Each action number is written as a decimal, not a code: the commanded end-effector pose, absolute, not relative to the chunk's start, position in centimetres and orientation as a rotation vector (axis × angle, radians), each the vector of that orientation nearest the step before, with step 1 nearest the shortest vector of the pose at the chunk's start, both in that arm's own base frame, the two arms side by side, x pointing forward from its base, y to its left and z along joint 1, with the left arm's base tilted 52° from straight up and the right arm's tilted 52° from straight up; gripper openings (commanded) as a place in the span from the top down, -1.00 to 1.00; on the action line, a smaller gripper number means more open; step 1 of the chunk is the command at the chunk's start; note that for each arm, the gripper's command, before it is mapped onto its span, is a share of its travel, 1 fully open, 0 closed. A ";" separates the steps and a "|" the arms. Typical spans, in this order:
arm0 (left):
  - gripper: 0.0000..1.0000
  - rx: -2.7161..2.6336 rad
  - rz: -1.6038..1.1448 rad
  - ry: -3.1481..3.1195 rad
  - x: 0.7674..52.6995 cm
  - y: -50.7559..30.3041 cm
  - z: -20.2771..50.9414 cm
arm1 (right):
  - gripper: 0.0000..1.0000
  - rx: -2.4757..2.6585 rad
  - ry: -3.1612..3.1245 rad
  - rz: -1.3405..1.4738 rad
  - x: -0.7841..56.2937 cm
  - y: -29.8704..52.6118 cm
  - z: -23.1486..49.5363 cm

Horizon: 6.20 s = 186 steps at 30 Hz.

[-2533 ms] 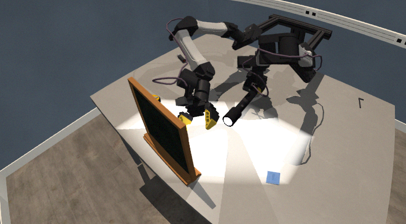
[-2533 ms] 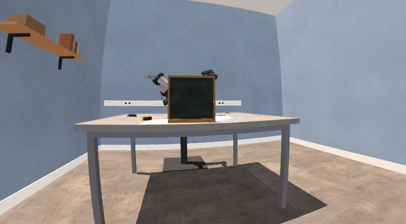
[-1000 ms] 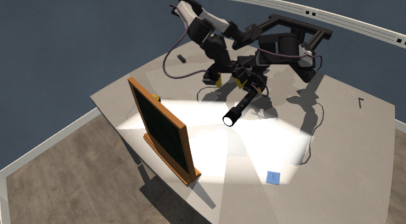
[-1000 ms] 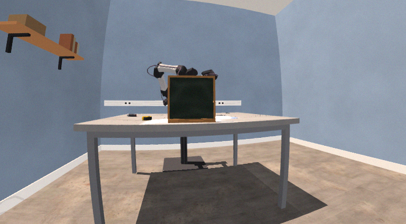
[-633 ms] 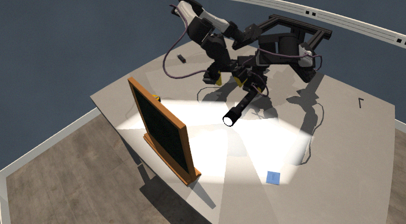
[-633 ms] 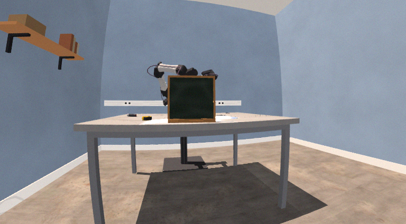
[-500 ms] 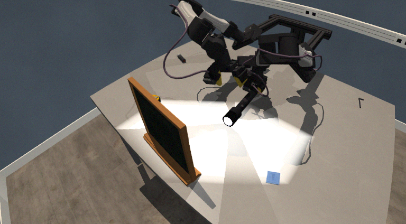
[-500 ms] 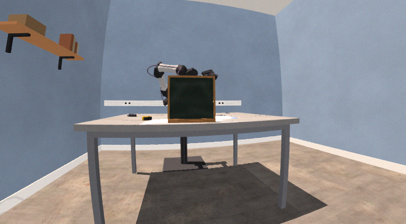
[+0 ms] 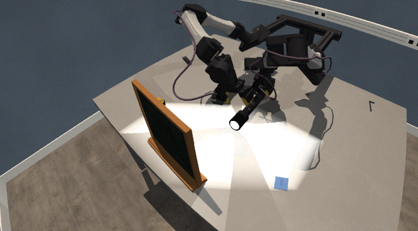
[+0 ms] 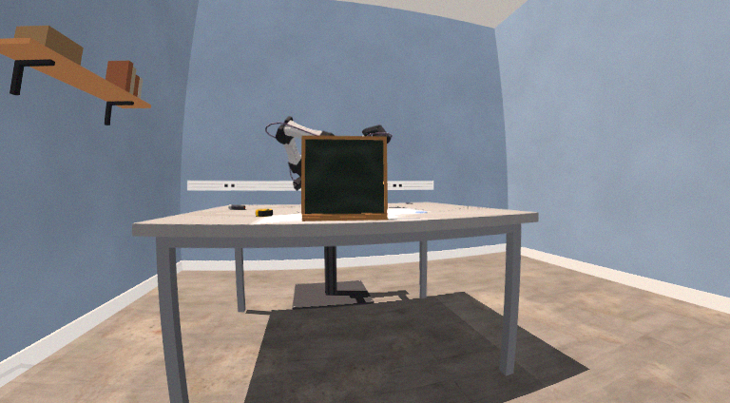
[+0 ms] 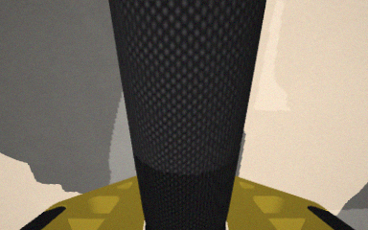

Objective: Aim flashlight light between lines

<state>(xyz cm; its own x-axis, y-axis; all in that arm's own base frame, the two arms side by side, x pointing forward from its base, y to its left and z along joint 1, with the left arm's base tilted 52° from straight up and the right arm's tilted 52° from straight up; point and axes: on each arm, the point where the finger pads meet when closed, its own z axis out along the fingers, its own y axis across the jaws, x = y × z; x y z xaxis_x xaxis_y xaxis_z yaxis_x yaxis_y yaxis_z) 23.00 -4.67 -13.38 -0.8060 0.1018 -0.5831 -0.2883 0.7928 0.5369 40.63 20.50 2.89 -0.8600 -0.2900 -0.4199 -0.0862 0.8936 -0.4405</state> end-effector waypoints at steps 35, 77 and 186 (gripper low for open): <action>0.40 -0.147 0.819 2.346 24.0 -5.3 -13.4 | -1.00 -0.284 2.555 -0.550 44.8 16.8 -2.2; 0.40 -0.147 0.819 2.346 24.0 -5.3 -13.4 | 0.00 -0.251 2.489 -0.757 44.9 16.9 -4.0; 0.40 -0.133 0.843 2.358 23.5 -4.9 -13.4 | -1.00 0.011 2.209 -1.219 43.8 21.5 -0.2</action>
